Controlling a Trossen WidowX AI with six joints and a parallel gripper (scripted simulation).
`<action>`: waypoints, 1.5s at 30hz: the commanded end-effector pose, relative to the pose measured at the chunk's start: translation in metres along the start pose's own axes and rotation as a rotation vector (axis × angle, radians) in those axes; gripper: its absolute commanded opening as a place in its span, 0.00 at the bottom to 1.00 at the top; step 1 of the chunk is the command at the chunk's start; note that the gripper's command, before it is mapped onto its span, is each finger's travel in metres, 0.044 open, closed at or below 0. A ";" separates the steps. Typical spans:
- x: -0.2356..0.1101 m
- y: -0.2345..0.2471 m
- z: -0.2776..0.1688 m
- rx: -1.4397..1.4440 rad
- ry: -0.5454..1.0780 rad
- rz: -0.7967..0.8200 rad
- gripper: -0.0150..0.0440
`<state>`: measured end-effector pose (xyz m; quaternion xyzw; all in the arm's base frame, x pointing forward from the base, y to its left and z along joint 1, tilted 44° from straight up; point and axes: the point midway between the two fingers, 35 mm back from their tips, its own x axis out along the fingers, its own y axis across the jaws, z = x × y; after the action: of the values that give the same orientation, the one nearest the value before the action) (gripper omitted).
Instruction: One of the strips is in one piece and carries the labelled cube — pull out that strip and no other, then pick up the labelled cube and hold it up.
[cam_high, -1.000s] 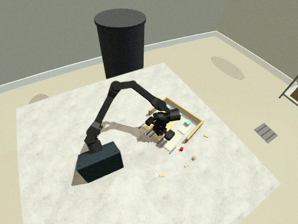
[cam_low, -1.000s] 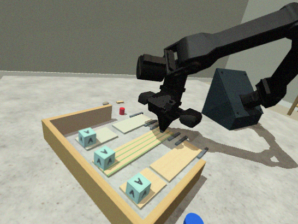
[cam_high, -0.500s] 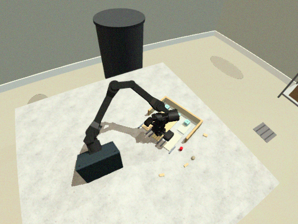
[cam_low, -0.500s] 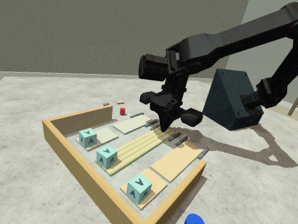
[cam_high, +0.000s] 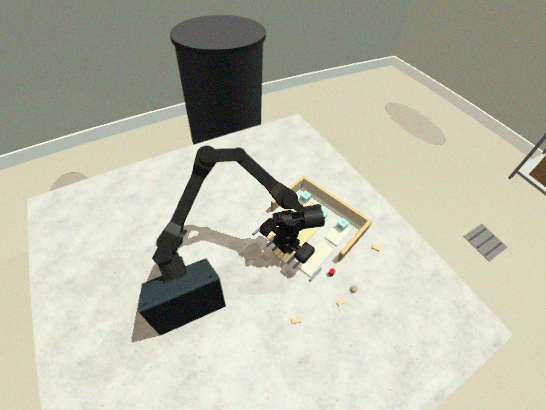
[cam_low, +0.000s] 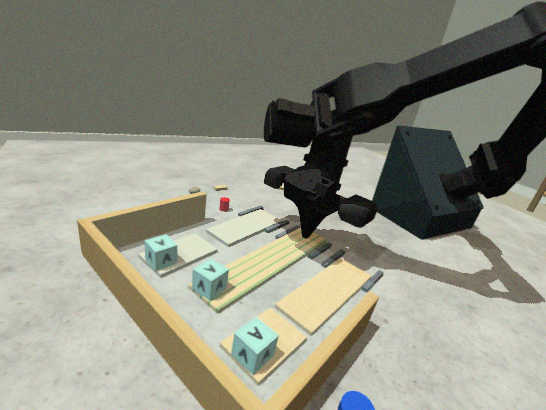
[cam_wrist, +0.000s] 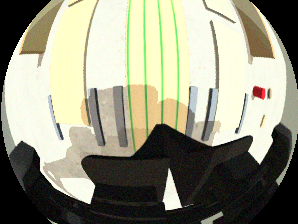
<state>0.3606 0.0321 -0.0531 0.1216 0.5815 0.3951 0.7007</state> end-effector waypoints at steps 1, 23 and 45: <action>0.005 0.002 -0.014 0.005 0.023 0.005 0.25; 0.005 0.003 -0.047 0.007 0.024 0.005 0.25; 0.004 0.004 -0.080 0.008 0.026 0.005 0.25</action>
<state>0.3002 0.0123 -0.0724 0.1216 0.5807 0.3939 0.7021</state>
